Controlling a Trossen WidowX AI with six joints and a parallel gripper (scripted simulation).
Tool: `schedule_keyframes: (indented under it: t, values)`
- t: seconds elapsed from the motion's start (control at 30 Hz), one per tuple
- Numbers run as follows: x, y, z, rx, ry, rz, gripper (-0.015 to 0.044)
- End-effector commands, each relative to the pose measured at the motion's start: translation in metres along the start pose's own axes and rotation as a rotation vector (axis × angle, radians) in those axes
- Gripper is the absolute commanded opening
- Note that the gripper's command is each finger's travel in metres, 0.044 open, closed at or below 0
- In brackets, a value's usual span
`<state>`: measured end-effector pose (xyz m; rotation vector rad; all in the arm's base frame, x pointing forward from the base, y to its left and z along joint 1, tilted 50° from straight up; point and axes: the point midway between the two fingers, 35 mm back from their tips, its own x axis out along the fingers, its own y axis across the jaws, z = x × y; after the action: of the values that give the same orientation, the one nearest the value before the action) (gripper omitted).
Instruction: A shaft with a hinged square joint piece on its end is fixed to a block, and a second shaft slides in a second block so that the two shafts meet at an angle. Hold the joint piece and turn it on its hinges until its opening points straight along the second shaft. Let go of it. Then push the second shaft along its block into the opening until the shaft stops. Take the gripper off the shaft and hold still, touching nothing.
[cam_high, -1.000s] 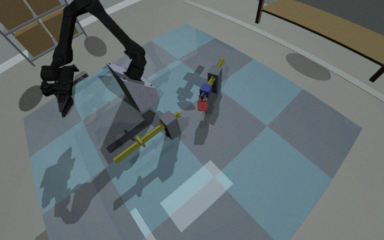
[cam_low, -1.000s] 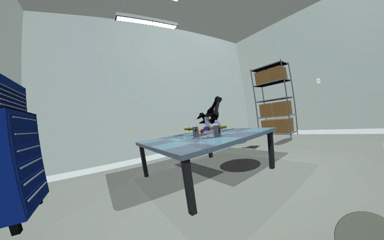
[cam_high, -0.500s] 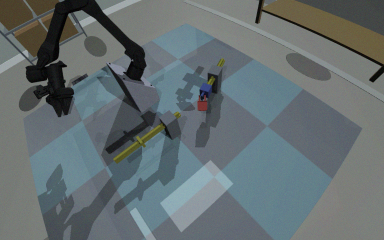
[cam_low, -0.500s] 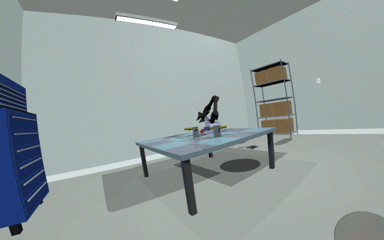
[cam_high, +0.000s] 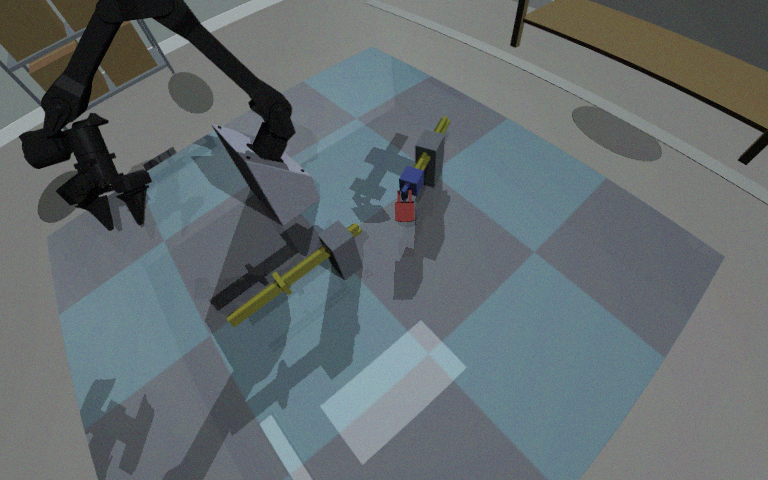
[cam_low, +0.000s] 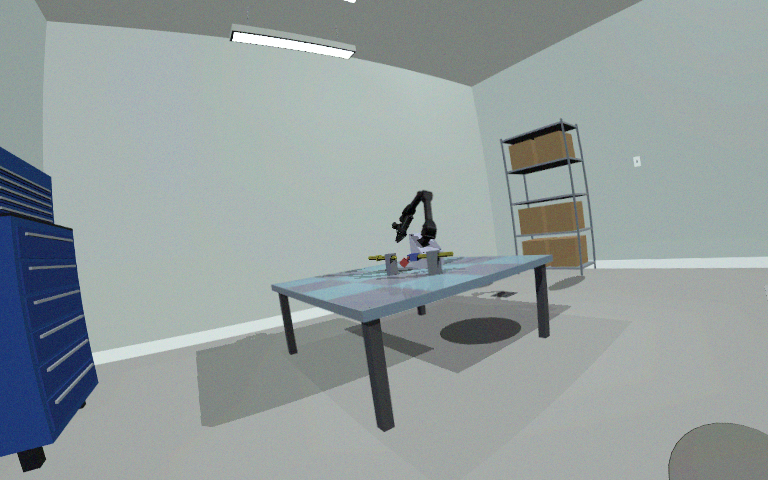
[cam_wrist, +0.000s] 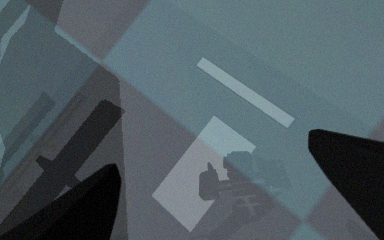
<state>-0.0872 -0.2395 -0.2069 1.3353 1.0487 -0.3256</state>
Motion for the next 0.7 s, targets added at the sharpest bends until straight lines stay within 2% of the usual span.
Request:
schedule_keyframes:
  t: [0.0,0.67]
  values:
    - [-0.005,0.001,0.002,-0.102,0.078,-0.014,0.044]
    - [-0.04,0.018,0.015,-0.617,0.492,0.029,0.044]
